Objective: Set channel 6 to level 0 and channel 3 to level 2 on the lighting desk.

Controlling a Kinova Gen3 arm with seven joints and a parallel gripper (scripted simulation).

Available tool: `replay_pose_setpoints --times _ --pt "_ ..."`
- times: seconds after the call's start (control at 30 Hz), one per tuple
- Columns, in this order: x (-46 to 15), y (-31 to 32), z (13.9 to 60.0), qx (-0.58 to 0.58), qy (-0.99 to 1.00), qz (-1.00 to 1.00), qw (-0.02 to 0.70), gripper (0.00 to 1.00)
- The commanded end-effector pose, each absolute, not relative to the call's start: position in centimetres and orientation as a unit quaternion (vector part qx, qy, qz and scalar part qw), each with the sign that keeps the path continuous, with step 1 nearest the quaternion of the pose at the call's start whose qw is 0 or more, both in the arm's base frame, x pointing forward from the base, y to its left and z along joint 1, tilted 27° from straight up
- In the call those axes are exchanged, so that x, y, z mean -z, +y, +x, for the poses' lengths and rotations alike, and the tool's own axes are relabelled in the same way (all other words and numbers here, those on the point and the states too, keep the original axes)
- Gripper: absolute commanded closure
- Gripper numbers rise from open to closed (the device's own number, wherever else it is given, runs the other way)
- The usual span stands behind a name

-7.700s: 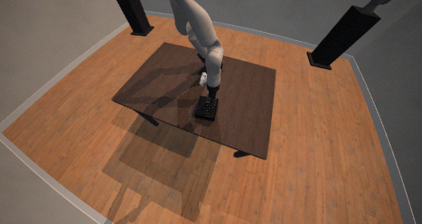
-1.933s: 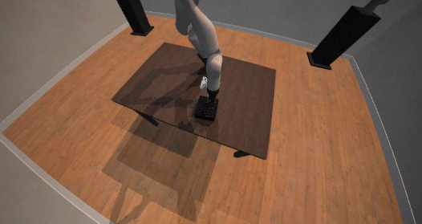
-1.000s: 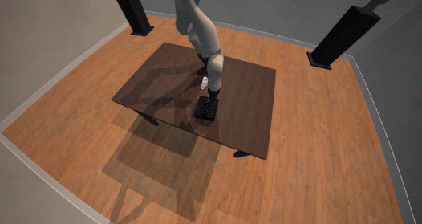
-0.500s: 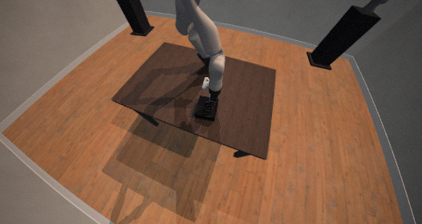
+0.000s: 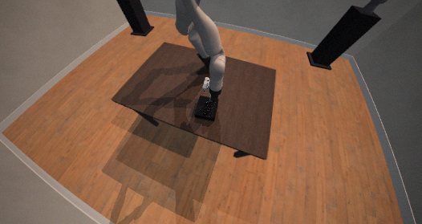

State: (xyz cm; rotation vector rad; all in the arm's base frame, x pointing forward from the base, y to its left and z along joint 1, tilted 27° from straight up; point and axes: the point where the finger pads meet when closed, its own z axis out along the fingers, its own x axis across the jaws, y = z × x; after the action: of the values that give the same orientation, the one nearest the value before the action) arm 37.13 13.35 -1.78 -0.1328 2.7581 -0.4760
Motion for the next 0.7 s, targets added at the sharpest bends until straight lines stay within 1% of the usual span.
replay_pose_setpoints --times 0.0,0.67 --pt "1.75 13.46 37.15 0.166 0.97 -0.047 0.169 1.0" --pt "1.67 13.24 37.16 0.166 0.97 -0.047 0.169 1.0"
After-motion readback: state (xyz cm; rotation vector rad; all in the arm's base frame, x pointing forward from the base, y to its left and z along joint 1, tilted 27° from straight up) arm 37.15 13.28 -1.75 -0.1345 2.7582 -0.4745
